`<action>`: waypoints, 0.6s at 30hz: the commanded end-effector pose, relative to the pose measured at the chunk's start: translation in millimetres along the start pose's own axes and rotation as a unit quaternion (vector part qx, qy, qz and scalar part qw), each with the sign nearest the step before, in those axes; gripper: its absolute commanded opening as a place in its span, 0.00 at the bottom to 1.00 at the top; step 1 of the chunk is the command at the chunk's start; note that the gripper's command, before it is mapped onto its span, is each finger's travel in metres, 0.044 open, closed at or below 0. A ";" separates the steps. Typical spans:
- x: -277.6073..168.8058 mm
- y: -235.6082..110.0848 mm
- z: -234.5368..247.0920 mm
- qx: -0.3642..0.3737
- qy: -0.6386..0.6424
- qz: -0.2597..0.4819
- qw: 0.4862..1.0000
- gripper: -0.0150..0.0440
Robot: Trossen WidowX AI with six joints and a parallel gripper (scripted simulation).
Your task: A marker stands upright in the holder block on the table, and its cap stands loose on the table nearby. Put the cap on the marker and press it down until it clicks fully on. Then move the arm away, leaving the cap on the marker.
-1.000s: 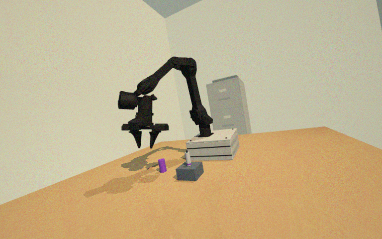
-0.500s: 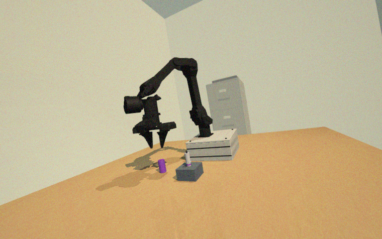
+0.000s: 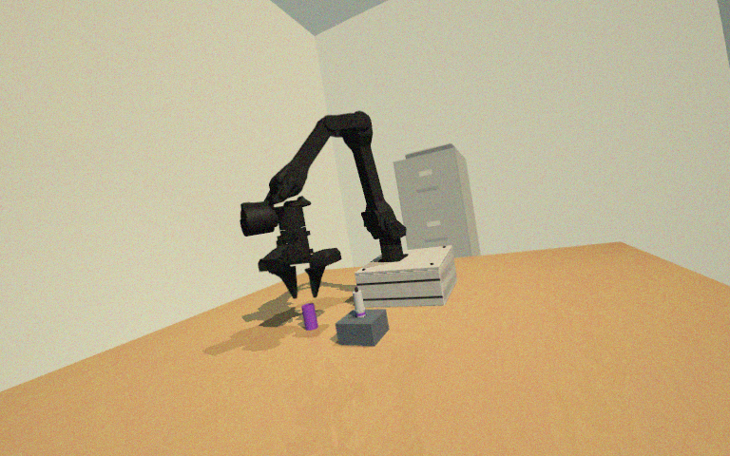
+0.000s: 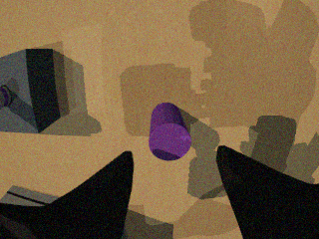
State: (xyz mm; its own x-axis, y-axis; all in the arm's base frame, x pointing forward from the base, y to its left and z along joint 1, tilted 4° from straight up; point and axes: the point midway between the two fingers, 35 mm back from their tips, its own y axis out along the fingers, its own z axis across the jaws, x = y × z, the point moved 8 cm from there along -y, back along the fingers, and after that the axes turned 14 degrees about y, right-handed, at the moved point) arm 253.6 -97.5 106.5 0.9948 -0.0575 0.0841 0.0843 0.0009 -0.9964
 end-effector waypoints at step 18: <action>0.0 34.9 0.7 0.002 0.002 0.001 1.000 0.67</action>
State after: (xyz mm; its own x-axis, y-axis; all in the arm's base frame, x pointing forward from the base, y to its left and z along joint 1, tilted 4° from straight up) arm 257.4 -97.7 79.3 0.9946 -0.0575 0.0867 0.0869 0.0003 -0.9962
